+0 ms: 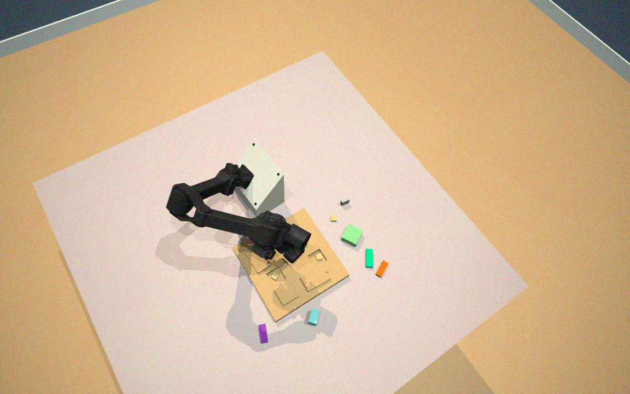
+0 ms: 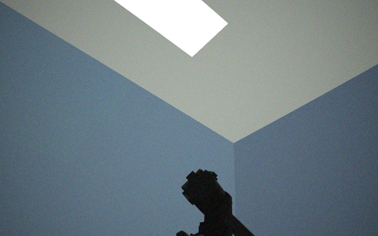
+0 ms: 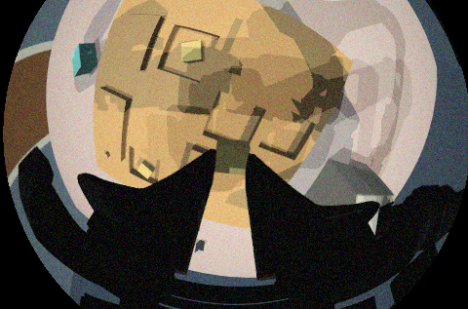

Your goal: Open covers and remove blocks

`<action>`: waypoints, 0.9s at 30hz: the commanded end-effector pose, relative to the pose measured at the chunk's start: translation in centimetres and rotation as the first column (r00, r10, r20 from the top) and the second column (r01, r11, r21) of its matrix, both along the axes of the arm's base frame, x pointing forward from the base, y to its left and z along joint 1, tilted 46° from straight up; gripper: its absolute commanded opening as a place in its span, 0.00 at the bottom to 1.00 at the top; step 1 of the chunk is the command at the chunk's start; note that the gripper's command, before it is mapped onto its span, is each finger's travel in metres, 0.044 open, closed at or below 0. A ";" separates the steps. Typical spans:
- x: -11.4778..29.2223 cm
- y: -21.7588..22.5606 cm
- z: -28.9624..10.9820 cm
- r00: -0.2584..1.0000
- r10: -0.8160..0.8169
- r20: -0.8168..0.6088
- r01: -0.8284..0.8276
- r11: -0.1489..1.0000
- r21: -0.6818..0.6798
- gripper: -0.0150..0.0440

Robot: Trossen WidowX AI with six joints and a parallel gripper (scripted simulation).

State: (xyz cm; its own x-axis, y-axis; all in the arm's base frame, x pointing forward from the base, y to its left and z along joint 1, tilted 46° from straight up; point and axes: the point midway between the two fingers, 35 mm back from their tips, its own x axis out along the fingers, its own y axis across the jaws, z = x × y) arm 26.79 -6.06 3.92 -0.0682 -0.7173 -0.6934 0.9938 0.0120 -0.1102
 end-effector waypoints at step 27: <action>1.6 7.5 -3.0 1.000 0.008 0.008 -0.009 0.999 0.032 0.39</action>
